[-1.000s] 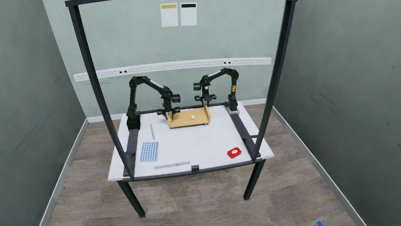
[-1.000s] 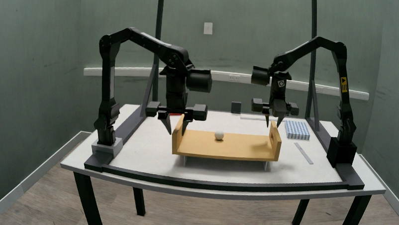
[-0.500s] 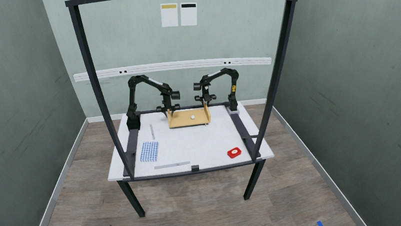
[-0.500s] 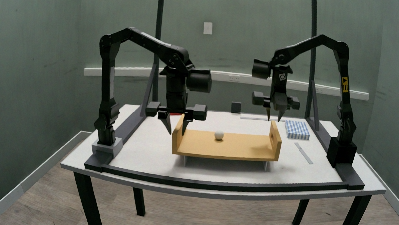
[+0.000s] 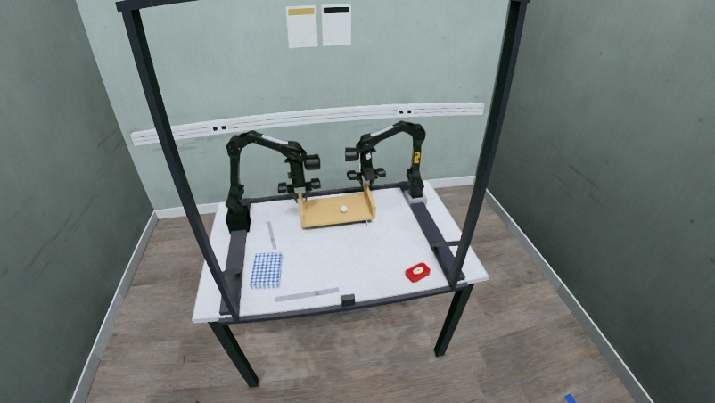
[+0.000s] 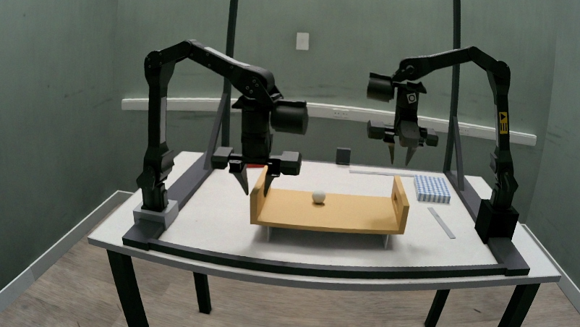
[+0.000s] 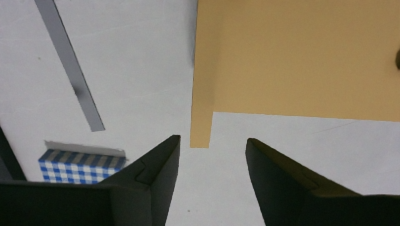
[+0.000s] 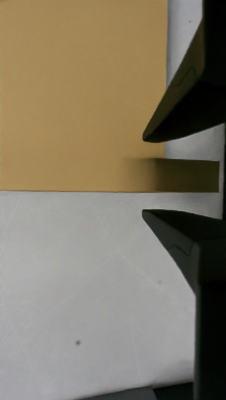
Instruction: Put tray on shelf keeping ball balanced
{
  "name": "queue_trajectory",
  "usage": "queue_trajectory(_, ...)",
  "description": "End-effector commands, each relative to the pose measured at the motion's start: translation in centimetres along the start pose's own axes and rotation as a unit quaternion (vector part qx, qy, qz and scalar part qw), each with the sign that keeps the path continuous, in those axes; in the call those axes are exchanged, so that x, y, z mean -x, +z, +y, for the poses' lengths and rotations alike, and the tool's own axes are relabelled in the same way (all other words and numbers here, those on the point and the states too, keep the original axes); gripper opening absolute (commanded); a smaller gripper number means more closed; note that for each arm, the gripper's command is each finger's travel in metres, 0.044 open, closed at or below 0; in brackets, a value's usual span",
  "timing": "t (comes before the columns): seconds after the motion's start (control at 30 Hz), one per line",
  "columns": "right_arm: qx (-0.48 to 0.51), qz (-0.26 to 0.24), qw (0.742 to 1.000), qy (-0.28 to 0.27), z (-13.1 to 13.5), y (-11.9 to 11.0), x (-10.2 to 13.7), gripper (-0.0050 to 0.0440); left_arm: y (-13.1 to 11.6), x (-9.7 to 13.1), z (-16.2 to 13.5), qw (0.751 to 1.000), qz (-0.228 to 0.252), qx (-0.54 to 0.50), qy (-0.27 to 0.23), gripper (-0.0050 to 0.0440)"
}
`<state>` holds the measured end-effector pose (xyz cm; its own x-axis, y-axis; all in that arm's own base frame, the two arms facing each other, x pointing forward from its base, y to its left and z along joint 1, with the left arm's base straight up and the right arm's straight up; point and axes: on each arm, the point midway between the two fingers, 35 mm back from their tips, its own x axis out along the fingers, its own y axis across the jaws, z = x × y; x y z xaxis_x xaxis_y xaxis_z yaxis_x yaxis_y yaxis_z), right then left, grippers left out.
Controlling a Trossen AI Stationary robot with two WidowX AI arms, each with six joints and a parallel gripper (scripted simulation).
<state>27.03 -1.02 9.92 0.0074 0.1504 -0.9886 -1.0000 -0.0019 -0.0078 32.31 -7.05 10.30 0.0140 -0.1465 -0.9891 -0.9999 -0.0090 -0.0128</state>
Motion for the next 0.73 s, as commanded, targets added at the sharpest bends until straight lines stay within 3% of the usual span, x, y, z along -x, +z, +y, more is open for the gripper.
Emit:
queue_trajectory(0.0,0.006,0.001,1.0,-0.026,-0.6,0.1,2.1,0.0178,-0.4,1.0,-0.5,1.0,0.005,-0.005,-0.015,0.0178)
queue_trajectory(0.57,0.006,0.002,1.0,-0.023,-0.4,0.1,5.9,0.0178,-0.3,0.8,-0.3,1.0,0.004,-0.005,-0.011,0.0178)
queue_trajectory(0.7,0.006,0.002,1.0,-0.021,-0.4,0.0,5.9,0.0178,-0.3,0.8,-0.3,1.0,0.004,-0.005,-0.011,0.0178)
